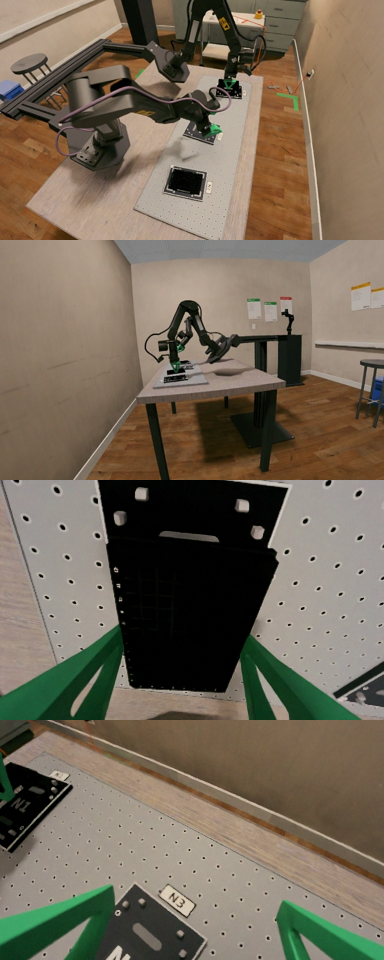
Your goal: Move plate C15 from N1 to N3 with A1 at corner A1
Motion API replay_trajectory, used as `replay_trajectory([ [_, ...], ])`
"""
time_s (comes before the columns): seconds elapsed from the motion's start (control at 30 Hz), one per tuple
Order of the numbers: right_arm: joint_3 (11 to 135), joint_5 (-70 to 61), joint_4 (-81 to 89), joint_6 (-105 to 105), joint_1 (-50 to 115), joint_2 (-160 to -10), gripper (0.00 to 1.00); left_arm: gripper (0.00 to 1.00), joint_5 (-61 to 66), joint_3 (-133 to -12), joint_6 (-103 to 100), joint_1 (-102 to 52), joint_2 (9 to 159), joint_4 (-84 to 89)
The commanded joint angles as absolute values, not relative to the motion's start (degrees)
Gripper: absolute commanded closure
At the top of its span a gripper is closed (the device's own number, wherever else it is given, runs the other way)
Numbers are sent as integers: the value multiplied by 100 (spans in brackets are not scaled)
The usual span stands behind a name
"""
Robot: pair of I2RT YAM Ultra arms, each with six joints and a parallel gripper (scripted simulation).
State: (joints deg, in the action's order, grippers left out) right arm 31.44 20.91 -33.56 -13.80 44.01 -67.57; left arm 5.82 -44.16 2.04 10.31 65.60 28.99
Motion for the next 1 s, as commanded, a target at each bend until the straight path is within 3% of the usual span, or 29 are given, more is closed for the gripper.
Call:
replay_trajectory([
  [0.0,3052,1438,-2522,-987,3815,-6296,0,21,619,-4594,243,1107,6463,3001],
  [0.5,3022,251,-845,-139,696,-4342,0,21,319,-4495,-107,946,6426,2897],
  [0.97,3077,-232,-469,-104,-262,-3920,0,21,-2078,-4069,-3229,-2169,6469,2757],
])
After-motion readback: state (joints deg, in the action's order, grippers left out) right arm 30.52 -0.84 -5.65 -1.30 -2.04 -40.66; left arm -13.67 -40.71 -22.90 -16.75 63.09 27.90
